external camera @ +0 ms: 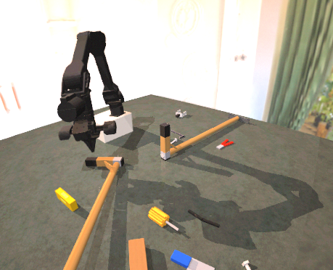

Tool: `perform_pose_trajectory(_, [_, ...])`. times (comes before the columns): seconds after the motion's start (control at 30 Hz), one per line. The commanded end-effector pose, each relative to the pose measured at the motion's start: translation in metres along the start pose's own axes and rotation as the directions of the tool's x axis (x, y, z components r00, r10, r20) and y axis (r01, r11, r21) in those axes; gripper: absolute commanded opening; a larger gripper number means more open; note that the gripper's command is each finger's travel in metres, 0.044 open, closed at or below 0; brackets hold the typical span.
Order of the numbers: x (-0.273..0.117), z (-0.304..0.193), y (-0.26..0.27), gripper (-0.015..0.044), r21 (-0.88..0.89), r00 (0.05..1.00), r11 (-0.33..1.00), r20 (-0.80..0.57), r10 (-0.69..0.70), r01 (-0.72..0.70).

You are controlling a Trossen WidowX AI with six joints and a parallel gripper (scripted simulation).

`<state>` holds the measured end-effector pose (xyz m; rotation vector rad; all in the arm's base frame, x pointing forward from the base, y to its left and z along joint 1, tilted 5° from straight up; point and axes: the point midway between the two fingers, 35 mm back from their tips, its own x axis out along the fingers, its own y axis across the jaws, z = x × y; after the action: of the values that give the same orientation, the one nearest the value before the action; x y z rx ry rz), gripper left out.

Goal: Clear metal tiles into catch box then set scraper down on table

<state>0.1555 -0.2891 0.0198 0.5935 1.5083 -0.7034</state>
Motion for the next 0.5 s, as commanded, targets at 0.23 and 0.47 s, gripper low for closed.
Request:
perform_pose_trajectory(0.23, [-0.002, -0.004, -0.021, 0.0, -0.002, 1.0, 1.0, 0.003, -0.01, 0.01])
perform_pose_trajectory(0.47, [-0.01, -0.002, -0.018, 0.0, 0.001, 1.0, 1.0, 0.001, -0.002, 0.002])
